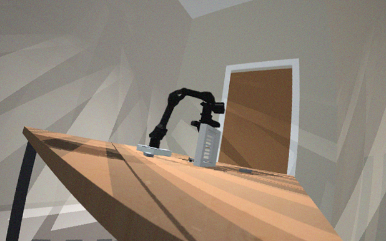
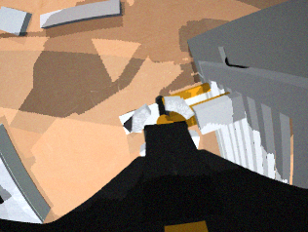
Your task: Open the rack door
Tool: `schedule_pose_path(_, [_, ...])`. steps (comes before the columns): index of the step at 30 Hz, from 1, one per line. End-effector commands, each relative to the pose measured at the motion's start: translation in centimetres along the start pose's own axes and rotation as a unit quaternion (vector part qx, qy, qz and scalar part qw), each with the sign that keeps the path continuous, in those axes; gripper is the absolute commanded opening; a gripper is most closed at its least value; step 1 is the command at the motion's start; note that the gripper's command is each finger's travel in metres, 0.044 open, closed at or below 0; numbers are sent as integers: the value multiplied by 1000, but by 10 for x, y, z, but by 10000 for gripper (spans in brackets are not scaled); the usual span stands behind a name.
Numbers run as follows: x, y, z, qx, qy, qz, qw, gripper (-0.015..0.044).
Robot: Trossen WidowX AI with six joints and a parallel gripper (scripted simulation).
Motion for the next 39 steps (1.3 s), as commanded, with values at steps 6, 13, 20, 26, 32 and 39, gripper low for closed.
schedule_pose_path(6, [0, 1, 0, 0, -207, 0, 978, 13])
schedule_pose_path(13, [0, 1, 0, 0, -290, 0, 957, 13])
schedule_pose_path(20, [0, 1, 0, 0, -290, 0, 957, 66])
schedule_pose_path(26, [0, 1, 0, 0, -290, 0, 957, 223])
schedule_pose_path(32, [0, 1, 0, 0, -254, 0, 967, 286])
schedule_pose_path(39, [0, 0, 0, 0, -83, 0, 997, 286])
Point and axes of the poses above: the point midway between the two fingers, 35 mm back from their tips, its own y axis out along the fingers, its own z axis across the jaws, x = y × z, the point moved 2 cm from there along -y, back along the fingers, and after that the axes turned 15 degrees about y, right-handed, at the moved point
